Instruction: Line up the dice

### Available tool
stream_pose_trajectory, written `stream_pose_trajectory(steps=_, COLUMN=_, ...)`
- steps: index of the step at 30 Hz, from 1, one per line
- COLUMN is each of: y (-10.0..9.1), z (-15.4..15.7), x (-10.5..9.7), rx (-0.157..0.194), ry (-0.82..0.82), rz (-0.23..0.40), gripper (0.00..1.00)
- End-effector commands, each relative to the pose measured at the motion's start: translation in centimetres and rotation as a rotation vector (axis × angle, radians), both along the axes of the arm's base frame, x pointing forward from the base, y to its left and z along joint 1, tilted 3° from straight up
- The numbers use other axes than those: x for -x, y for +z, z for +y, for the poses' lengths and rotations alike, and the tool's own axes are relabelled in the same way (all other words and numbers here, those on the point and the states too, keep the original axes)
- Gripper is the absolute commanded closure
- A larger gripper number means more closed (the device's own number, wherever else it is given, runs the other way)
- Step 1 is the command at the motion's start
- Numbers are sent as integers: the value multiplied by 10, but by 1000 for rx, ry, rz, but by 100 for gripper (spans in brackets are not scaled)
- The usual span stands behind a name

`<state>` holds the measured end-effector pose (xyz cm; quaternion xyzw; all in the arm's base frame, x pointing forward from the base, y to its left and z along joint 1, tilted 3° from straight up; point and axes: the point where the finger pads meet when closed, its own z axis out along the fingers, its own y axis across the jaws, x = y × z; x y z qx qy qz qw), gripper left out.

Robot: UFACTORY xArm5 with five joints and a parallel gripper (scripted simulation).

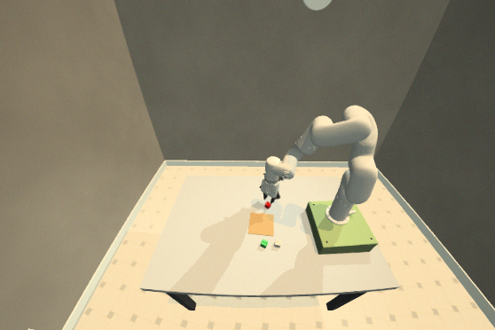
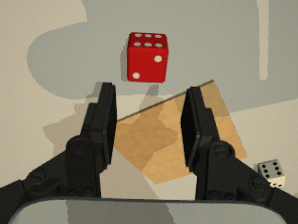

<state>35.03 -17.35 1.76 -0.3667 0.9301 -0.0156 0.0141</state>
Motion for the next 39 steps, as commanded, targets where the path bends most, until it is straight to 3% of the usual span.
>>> stream_pose_trajectory(steps=1, y=-3, z=-1, x=-1, rx=2, ry=0, rz=-3, gripper=53)
stream_pose_trajectory(steps=21, y=-26, z=-2, x=-2, rx=2, ry=0, rz=-3, gripper=53)
stream_pose_trajectory(steps=39, y=-30, z=-2, x=-2, rx=2, ry=0, rz=-3, gripper=53)
